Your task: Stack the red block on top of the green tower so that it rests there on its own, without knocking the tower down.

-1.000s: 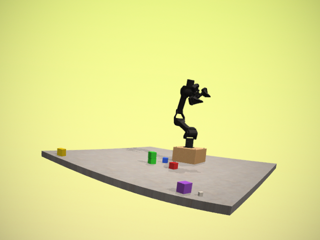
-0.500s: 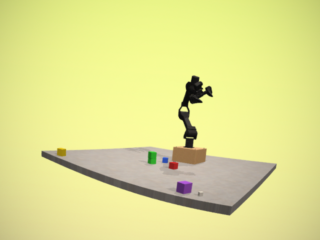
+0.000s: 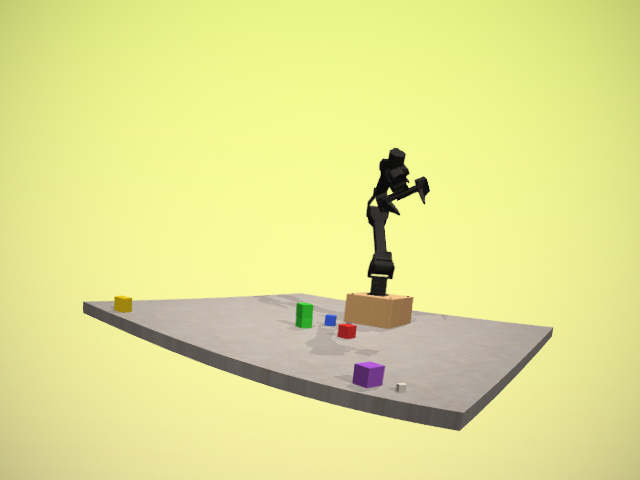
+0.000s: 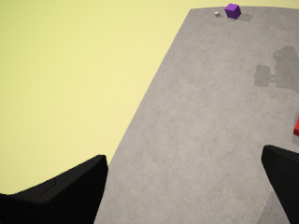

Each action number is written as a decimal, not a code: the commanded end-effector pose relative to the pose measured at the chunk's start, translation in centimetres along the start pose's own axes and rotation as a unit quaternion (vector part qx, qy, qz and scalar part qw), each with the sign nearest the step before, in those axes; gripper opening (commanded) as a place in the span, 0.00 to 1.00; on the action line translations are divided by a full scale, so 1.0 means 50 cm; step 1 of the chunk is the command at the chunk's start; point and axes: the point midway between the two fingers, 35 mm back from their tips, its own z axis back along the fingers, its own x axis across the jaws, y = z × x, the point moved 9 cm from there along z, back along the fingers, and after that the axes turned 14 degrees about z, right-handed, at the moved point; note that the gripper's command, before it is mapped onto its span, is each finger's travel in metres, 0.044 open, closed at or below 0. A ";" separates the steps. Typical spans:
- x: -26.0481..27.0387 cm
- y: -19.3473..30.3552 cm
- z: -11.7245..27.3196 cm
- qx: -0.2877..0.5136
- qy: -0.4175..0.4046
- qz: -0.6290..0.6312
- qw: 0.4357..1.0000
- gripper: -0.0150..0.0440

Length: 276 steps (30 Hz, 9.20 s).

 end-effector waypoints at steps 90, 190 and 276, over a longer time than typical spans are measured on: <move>-0.535 0.182 -0.633 0.353 0.268 -0.207 0.872 1.00; -0.681 0.124 -0.248 0.355 0.274 -0.206 0.870 0.25; -0.710 0.189 -0.291 0.355 0.273 -0.207 0.870 1.00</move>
